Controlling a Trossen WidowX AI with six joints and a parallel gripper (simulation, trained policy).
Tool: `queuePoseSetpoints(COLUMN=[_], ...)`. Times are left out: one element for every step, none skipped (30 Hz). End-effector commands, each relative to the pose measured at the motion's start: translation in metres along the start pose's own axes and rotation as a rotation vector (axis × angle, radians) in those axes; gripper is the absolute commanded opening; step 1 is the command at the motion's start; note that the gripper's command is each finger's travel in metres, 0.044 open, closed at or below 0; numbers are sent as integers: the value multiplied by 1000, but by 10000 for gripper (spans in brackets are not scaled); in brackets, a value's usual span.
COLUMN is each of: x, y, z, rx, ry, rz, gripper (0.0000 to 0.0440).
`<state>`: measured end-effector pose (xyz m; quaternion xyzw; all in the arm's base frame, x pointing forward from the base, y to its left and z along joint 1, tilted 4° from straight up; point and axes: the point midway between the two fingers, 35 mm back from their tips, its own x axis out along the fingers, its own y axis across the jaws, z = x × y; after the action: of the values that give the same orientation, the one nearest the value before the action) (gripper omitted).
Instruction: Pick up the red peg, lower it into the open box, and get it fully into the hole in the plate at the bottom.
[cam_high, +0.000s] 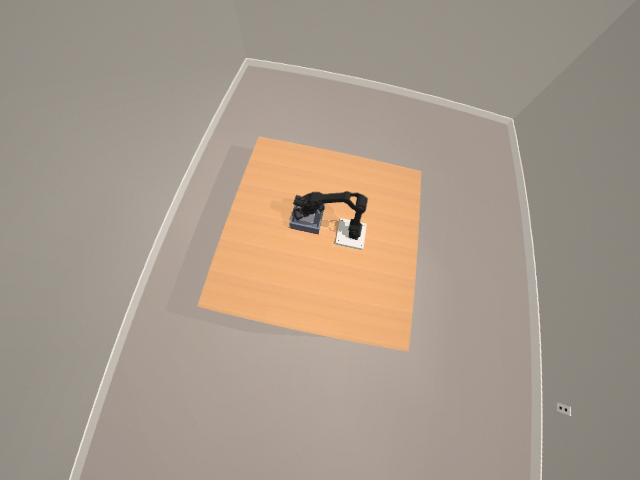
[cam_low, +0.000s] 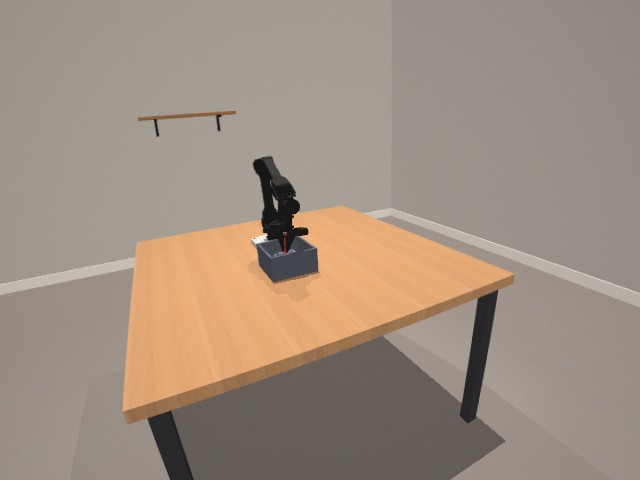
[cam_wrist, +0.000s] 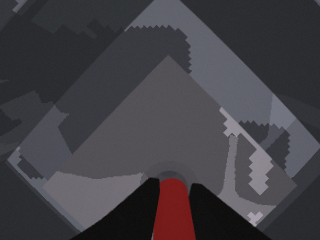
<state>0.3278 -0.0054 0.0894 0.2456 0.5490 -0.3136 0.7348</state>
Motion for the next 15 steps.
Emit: queuePoseSetpoints(x=[11,14,16,18,19,21,22,21,20,18,16,15,12,11,9], y=[-1,-1,-2,-2,-2,-3,-5,-6,-6,-6,-4,-3,-1,1,3], z=[-2,-3,-3,-3,-2,-2,-1,2,5,8,11,14,16,18,20], rx=[-35,-41,-46,-50,-52,-49,-47,-54,-60,-65,-67,-69,-71,-72,-74], ry=[34,42,50,57,64,71,78,77,75,73,73,72,76,80,84], rz=[2,1,1,1,0,-4,-9,-12,-15,-14,-11,-9,-3,3,9], gripper=[28,49,72,97,122,143,154,154,154,154,156,159,161,163,166])
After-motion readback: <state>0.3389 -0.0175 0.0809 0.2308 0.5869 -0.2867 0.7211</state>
